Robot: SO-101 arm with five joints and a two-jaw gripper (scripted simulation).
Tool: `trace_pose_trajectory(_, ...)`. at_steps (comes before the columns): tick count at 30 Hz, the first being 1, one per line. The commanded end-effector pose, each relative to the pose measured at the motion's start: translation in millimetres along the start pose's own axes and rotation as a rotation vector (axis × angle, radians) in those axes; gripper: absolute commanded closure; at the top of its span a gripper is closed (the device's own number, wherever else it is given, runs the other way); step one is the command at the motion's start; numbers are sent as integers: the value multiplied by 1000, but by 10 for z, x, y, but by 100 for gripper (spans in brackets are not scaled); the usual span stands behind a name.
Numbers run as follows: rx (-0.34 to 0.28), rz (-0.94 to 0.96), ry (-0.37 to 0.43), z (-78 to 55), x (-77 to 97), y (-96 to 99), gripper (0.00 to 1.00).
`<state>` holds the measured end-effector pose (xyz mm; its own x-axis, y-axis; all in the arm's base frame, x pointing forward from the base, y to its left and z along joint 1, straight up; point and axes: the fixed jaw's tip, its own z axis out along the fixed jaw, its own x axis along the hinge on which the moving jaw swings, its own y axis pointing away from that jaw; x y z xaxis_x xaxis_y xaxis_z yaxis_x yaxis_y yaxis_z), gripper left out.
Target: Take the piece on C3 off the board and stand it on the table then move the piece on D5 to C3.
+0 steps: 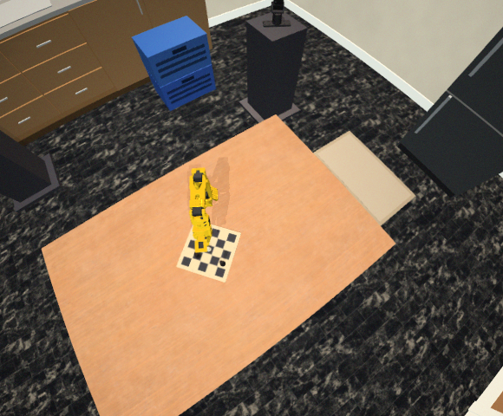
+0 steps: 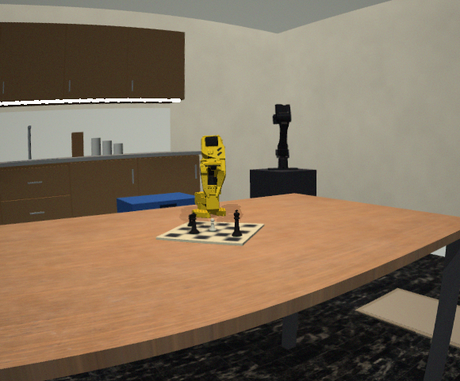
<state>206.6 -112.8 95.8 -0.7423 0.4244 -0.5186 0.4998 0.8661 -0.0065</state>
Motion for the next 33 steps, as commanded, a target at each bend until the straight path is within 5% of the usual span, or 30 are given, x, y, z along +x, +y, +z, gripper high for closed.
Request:
trace_pose_trajectory(1,4,19,-4,10,-19,-22,91)
trace_pose_trajectory(33,9,27,-4,87,71,-42,91)
